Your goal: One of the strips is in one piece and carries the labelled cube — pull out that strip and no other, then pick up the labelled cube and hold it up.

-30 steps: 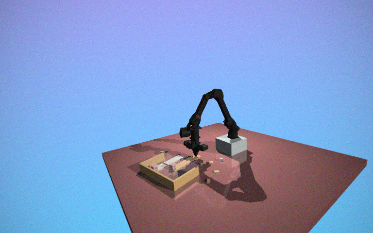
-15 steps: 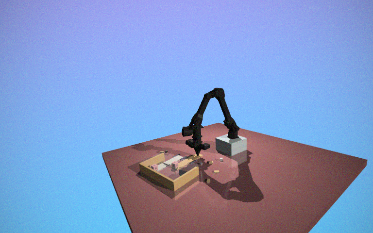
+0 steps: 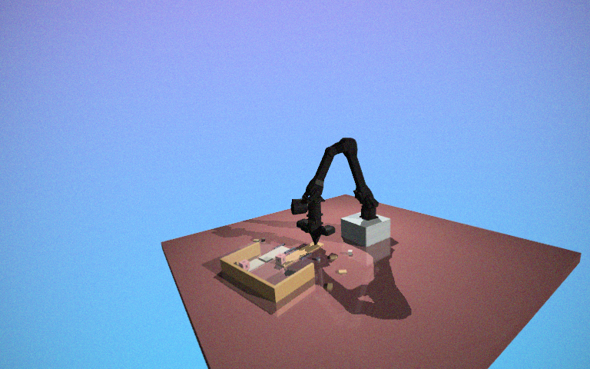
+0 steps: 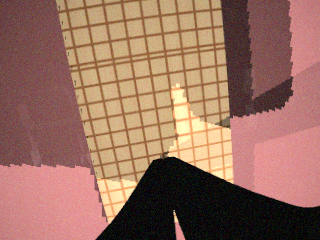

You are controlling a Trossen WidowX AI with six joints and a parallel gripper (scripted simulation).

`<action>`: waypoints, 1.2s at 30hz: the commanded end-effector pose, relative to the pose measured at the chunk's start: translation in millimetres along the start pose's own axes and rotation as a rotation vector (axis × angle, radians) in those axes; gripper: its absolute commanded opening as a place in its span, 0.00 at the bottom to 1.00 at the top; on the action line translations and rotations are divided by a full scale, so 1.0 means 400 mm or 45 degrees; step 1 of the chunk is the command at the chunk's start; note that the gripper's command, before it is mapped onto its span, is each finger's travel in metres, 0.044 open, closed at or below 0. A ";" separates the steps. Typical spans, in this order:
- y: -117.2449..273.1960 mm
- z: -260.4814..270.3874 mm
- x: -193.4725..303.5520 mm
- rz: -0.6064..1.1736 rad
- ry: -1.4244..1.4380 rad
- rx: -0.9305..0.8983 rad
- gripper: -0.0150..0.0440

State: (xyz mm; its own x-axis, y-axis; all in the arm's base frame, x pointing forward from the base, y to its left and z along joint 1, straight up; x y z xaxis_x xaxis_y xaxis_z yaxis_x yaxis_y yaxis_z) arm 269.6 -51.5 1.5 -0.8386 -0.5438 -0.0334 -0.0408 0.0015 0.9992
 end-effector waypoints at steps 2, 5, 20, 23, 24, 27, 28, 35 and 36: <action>-0.009 0.012 0.033 0.025 -0.003 -0.017 0.25; -0.009 0.015 0.045 0.025 -0.003 -0.017 0.25; -0.008 0.028 0.102 0.028 -0.003 -0.017 0.25; -0.008 0.031 0.114 0.028 -0.003 -0.017 0.25; -0.008 0.032 0.117 0.028 -0.003 -0.017 0.25; -0.008 0.034 0.128 0.028 -0.003 -0.017 0.25; -0.008 0.035 0.132 0.029 -0.003 -0.017 0.25; -0.007 0.040 0.153 0.029 -0.003 -0.018 0.25; -0.007 0.040 0.153 0.029 -0.003 -0.018 0.25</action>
State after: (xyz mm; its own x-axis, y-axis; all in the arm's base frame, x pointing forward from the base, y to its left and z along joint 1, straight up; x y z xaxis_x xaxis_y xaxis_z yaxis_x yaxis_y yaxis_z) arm 219.0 -71.1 0.1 -0.8386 -0.5439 -0.0306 -0.0390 0.0041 0.9992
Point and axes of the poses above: the point midway between the two fingers, 35 mm back from their tips, its own y axis back along the fingers, its own z axis across the jaws, x = y × z, the point moved 5 cm from there along y, back along the fingers, and after that the axes turned 14 degrees about y, right-handed, at the moved point
